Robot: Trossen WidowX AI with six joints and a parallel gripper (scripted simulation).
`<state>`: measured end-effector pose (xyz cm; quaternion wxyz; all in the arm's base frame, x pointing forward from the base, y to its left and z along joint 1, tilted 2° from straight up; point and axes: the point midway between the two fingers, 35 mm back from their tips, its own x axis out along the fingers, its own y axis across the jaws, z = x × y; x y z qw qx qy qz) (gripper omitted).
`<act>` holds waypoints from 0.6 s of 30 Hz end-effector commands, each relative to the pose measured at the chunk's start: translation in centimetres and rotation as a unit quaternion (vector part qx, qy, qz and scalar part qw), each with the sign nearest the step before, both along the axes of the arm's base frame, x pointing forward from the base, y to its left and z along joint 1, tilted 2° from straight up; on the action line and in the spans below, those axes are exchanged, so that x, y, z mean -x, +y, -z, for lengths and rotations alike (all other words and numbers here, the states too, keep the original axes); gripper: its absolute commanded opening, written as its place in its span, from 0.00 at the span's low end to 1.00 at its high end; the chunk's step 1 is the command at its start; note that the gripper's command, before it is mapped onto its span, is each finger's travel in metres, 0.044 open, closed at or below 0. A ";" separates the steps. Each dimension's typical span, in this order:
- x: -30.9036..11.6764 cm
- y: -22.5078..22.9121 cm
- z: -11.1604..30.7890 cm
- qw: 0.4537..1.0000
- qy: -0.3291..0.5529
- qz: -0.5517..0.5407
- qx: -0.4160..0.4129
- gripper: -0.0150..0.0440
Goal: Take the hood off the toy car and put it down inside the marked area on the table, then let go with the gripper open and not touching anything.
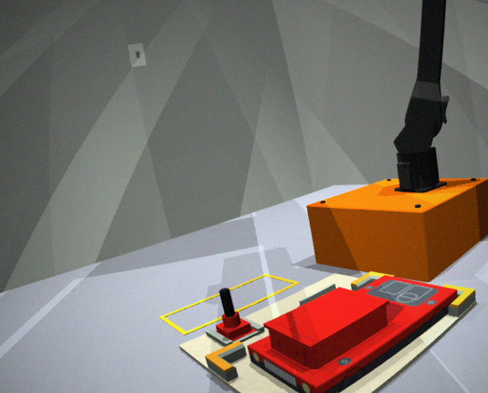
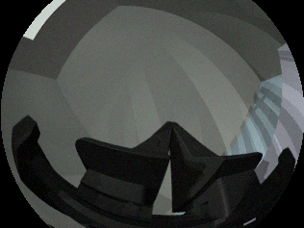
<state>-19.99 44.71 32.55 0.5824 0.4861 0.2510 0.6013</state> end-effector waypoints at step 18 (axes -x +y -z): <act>-22.7 7.1 8.0 0.951 -0.133 0.160 0.229 1.00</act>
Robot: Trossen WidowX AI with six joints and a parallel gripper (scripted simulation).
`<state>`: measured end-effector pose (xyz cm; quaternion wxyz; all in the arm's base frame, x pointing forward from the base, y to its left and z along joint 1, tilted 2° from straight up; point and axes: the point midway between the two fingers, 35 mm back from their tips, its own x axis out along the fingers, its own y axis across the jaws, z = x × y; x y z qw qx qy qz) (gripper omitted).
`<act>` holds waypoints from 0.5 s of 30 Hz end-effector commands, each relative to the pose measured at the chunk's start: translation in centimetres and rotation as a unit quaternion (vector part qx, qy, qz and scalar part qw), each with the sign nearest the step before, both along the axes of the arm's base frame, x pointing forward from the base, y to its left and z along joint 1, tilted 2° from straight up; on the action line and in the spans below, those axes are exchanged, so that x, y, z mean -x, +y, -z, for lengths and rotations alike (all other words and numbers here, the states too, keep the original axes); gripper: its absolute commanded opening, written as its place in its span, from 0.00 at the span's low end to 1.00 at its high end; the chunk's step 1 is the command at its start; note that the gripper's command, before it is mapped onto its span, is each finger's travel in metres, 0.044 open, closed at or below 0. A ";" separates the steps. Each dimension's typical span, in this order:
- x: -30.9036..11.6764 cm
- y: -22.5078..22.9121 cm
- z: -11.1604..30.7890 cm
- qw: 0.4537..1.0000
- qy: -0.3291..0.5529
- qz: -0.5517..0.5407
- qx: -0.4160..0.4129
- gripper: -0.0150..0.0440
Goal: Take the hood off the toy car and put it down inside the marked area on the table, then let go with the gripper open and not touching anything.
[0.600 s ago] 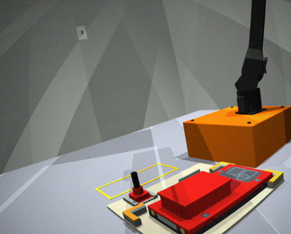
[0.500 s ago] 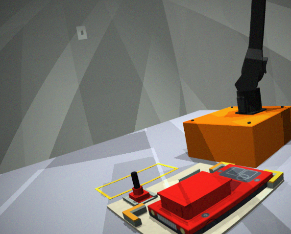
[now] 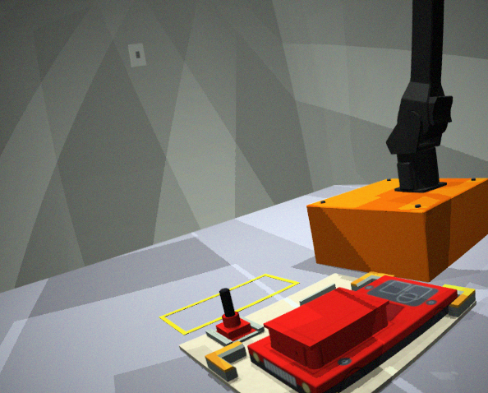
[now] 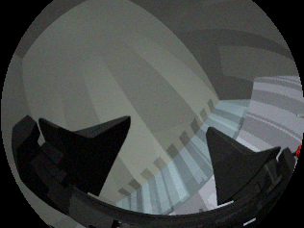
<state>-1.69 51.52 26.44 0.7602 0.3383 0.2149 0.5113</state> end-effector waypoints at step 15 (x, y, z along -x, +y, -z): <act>-24.7 -7.9 13.0 0.923 -0.004 0.120 0.366 1.00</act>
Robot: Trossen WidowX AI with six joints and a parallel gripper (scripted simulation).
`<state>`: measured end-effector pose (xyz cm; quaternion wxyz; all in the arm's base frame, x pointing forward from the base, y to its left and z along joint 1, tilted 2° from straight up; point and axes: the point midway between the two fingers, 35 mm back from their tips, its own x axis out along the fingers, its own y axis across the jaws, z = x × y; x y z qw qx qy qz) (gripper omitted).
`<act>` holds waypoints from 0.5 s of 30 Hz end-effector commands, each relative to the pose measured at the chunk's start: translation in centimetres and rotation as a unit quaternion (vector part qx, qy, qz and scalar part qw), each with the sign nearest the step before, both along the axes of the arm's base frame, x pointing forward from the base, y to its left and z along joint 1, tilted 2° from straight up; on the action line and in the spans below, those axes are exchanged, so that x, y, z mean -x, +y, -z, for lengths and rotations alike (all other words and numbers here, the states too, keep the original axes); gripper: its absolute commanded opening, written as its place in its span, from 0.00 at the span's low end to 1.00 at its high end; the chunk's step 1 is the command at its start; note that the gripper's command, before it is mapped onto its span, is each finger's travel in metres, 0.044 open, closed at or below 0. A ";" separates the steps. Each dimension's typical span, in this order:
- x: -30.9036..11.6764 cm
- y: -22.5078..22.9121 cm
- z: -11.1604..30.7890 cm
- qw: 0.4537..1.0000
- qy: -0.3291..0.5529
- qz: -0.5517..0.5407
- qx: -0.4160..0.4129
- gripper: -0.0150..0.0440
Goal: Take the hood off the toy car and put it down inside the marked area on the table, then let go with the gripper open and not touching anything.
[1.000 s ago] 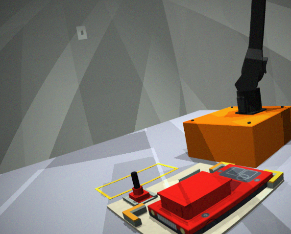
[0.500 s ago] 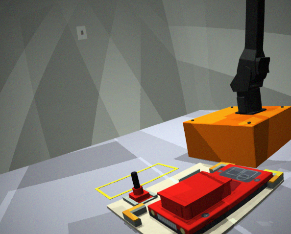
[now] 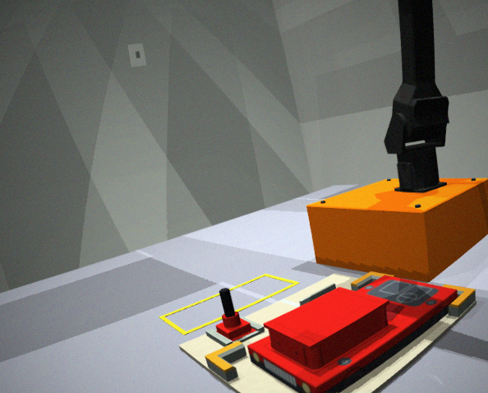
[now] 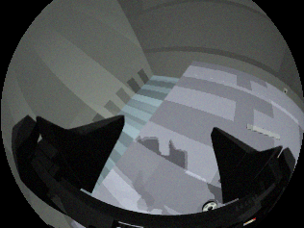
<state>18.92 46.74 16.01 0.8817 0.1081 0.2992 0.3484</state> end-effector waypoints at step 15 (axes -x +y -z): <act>-12.5 -24.1 10.3 0.906 0.270 0.107 0.309 1.00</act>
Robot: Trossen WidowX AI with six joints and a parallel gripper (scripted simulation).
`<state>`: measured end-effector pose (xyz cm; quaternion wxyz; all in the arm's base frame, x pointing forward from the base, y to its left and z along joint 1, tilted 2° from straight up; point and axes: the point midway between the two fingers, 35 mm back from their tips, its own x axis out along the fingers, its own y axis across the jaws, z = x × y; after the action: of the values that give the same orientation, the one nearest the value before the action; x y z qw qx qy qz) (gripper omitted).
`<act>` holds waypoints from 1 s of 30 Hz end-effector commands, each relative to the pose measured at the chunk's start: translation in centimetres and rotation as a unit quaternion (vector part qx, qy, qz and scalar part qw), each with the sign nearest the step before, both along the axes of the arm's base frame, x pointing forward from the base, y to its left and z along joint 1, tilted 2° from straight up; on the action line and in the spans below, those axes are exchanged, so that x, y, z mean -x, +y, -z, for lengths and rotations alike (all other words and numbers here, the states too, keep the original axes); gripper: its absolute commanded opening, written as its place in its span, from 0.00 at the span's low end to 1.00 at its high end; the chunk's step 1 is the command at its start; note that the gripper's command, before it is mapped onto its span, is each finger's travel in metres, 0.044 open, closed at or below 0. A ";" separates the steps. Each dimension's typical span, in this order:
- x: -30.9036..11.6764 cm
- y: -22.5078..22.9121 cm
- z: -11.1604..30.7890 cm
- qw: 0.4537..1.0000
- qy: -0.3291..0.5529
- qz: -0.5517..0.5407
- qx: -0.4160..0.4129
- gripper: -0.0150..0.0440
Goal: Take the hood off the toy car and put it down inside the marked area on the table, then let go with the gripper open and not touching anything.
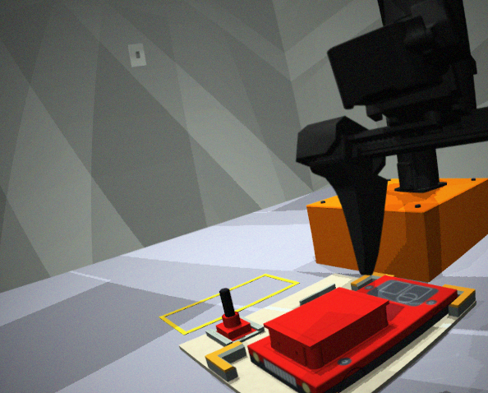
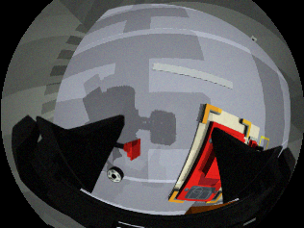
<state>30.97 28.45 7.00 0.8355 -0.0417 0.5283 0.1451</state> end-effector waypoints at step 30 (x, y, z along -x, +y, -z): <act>0.1 -13.7 3.2 0.971 0.213 0.083 0.071 1.00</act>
<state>31.00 14.73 4.48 0.7118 -0.0234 0.7009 0.0402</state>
